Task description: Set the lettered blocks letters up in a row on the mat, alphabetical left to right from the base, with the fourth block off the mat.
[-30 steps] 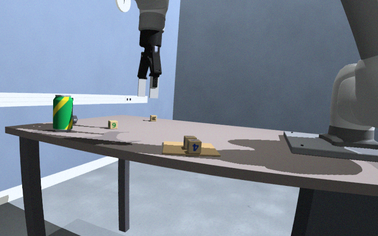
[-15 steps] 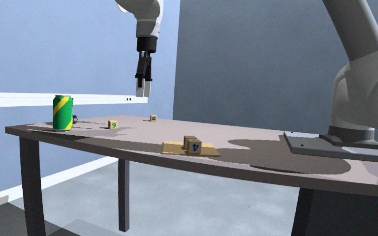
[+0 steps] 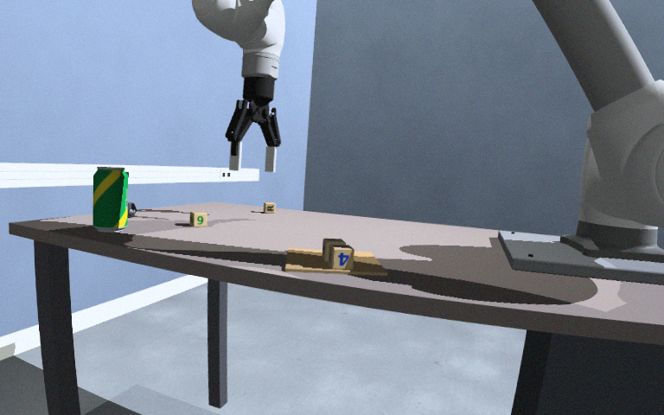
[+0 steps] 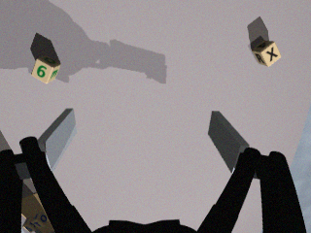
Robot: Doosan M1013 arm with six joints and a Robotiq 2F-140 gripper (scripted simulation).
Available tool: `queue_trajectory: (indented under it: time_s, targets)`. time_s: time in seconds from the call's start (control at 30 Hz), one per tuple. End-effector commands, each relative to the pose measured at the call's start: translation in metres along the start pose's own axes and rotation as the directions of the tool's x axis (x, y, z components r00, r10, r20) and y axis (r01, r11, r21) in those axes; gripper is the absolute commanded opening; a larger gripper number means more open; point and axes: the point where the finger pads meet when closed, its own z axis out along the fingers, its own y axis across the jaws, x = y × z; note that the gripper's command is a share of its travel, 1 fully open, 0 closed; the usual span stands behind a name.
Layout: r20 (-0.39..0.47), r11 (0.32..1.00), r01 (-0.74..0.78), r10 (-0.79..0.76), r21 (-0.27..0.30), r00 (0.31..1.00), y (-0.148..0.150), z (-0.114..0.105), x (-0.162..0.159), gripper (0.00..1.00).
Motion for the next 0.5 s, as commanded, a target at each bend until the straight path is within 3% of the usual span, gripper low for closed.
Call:
queue_trajectory:
  time_s: [0.0, 0.17, 0.2, 0.47]
  targets:
    - [0.0, 0.99, -0.138, 0.138, -0.003, 0.99, 0.029, 0.0, 0.017, 1.0]
    - [0.0, 0.973, -0.23, 0.23, -0.003, 0.973, 0.05, 0.001, 0.026, 1.0]
    - [0.0, 0.949, -0.316, 0.316, -0.003, 0.949, 0.071, 0.002, 0.035, 1.0]
    - [-0.001, 0.852, -0.524, 0.524, -0.002, 0.852, 0.126, 0.005, 0.055, 1.0]
